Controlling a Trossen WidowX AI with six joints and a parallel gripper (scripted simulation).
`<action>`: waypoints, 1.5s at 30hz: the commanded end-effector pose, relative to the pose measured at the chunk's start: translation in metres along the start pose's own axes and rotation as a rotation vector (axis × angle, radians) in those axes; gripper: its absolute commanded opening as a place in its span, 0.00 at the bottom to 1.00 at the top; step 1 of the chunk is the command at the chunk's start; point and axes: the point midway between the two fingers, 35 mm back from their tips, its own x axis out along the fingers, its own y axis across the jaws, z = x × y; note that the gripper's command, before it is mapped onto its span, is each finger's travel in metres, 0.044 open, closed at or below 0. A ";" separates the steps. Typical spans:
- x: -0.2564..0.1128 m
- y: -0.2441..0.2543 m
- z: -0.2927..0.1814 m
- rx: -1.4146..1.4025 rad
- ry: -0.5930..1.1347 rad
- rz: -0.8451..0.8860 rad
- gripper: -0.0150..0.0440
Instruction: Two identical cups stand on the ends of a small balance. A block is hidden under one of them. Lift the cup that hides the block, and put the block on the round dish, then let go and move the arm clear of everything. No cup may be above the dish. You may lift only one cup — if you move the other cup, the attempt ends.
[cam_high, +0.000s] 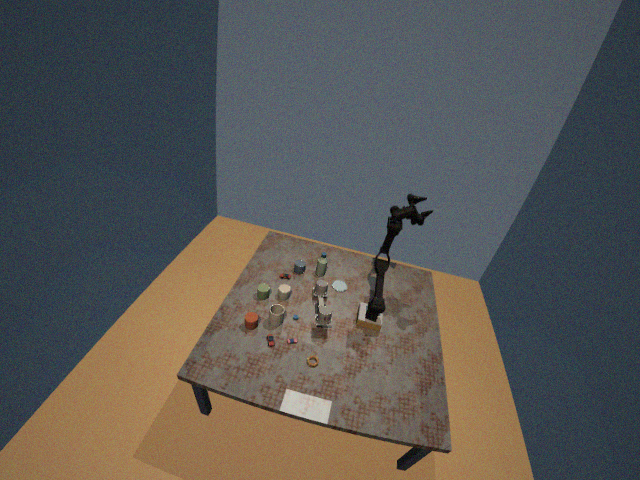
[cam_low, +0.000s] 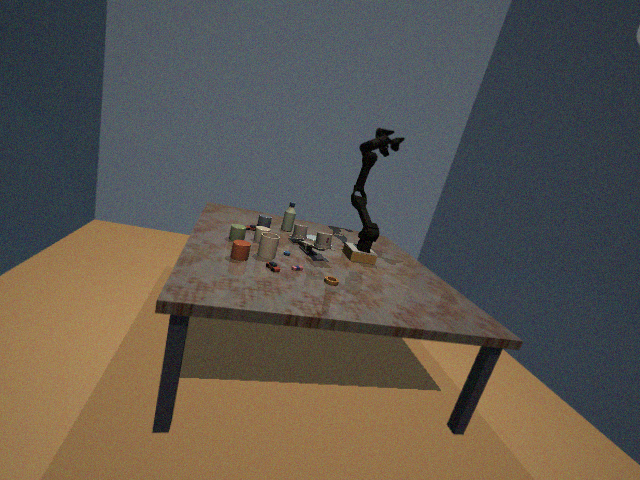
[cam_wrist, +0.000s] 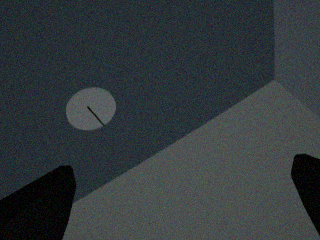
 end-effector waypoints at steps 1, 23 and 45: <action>0.014 0.042 -0.023 0.083 0.101 0.092 1.00; -0.012 0.213 -0.115 0.314 0.646 0.438 1.00; -0.128 0.300 -0.171 0.282 1.219 0.648 1.00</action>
